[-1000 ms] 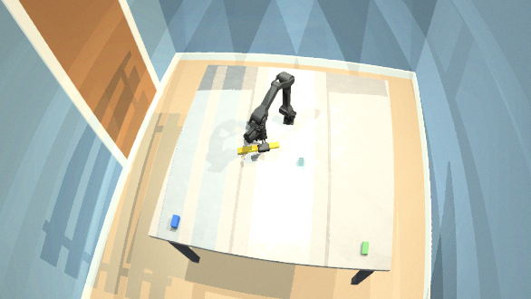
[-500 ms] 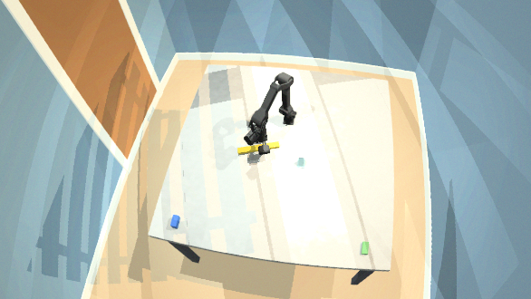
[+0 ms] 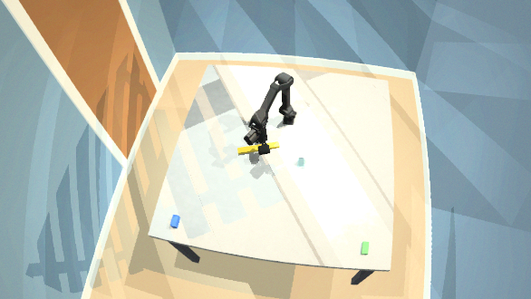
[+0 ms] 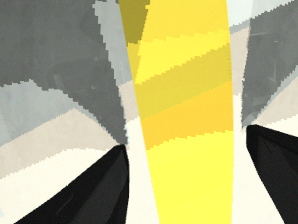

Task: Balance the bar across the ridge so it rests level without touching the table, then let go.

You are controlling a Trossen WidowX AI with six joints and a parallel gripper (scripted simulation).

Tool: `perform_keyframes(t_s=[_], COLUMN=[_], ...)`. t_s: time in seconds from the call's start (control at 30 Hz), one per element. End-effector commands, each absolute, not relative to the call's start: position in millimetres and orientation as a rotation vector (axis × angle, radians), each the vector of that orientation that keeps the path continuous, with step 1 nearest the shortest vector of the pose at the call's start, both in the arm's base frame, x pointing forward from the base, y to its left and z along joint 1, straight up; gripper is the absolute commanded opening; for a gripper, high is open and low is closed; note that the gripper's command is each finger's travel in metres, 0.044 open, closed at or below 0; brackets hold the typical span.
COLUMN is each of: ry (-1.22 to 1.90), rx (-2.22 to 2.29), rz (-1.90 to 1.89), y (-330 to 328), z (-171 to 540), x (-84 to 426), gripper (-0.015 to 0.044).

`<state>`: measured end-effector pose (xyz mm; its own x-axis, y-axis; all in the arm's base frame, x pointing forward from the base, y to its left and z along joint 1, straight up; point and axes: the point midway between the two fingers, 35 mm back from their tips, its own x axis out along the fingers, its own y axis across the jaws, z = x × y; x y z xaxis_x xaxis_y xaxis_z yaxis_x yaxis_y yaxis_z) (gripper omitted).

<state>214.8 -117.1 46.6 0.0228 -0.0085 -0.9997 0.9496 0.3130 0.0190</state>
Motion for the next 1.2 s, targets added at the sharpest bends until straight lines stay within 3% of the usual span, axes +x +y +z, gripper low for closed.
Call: perform_keyframes(t_s=[0.0, 0.27, 0.4, 1.17], ry=[1.319, 1.319, 1.318, 1.316], rx=[0.974, 0.974, 0.974, 0.974], rz=[-0.963, -0.963, -0.963, -0.966], y=[-117, -117, -118, -120], z=[47, 47, 53, 111], x=[215, 215, 216, 220], gripper=[0.0157, 0.0085, 0.0, 0.0])
